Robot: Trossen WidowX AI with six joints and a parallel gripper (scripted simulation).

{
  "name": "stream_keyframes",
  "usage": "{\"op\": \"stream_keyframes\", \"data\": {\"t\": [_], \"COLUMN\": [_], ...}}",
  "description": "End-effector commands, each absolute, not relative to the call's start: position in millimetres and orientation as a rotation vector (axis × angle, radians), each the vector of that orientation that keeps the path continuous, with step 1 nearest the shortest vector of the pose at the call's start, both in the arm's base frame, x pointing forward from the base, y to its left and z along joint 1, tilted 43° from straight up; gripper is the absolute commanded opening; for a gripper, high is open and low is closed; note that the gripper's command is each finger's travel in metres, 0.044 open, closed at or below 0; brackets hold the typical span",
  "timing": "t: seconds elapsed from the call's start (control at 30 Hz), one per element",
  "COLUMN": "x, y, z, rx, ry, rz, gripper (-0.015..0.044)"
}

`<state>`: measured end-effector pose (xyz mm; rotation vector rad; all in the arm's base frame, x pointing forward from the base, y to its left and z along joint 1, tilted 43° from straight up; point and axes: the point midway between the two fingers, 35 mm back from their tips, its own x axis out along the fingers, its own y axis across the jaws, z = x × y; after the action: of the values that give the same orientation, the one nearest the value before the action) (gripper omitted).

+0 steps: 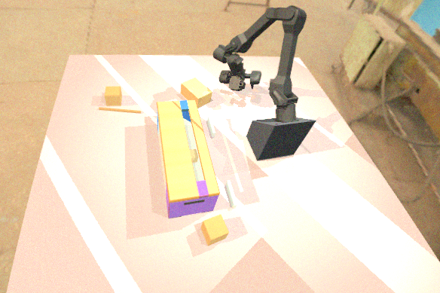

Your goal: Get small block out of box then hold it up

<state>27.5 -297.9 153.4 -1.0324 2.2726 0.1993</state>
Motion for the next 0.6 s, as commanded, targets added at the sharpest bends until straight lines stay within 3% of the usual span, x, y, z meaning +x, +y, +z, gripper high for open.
{"op": "stream_keyframes", "data": {"t": [0.0,0.3,0.57], "x": [85,220,324], "y": [-304,-276,-197], "z": [169,190,183], "rx": [-1.130,-1.218,-1.220], "ry": [2.134,1.762,1.524], "rz": [0.030,-0.190,-0.142], "gripper": [0.0400,0.0400,0.0400]}}
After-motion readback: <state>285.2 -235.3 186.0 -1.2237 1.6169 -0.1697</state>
